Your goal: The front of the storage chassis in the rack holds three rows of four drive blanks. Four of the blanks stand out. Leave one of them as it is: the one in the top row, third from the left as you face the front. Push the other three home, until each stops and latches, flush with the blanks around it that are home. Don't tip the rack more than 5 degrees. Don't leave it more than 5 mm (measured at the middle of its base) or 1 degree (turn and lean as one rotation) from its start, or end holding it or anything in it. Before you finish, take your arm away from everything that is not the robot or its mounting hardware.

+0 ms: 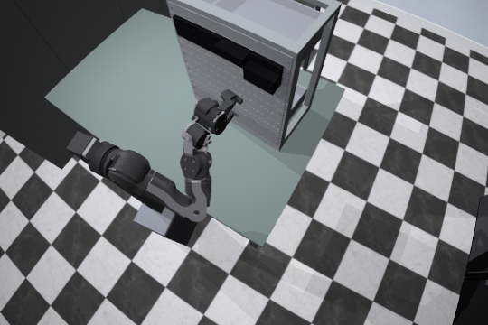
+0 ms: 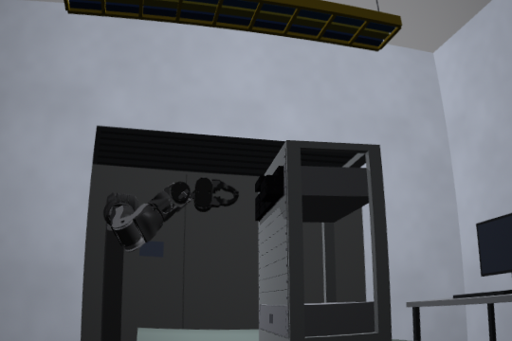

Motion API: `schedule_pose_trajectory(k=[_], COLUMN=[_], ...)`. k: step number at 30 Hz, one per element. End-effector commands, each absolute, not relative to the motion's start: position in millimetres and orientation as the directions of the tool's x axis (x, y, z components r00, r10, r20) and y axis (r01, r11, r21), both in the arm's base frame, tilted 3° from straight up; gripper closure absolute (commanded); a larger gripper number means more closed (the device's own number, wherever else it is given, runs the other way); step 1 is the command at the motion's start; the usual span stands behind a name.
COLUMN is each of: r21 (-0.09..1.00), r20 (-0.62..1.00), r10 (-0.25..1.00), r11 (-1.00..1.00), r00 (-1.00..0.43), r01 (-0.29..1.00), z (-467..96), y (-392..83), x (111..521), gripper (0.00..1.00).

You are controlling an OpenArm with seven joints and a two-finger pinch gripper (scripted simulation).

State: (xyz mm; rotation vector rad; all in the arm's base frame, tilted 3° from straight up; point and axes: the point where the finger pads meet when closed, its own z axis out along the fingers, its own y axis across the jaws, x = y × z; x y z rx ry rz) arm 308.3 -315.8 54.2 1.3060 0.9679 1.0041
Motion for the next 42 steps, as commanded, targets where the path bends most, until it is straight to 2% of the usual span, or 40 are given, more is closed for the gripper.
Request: schedule_pose_trajectory(k=[1, 9, 16, 22, 32, 42], r21=[0.999, 0.999, 0.999, 0.999, 0.999, 0.999], r20=[-0.026, -0.026, -0.026, -0.026, -0.027, -0.024], r10=[0.967, 0.967, 0.967, 0.967, 0.967, 0.966], r11=[0.035, 0.034, 0.034, 0.034, 0.035, 0.034], r00=[0.255, 0.255, 0.255, 0.255, 0.254, 0.257], r01=[-0.028, -0.027, -0.027, -0.027, -0.027, -0.036], z=[56, 57, 57, 57, 59, 62], y=[-317, -342, -345, -348, -359, -362], x=[307, 300, 301, 312, 356, 361], gripper=[1.0, 1.0, 1.0, 1.0, 1.0, 1.0])
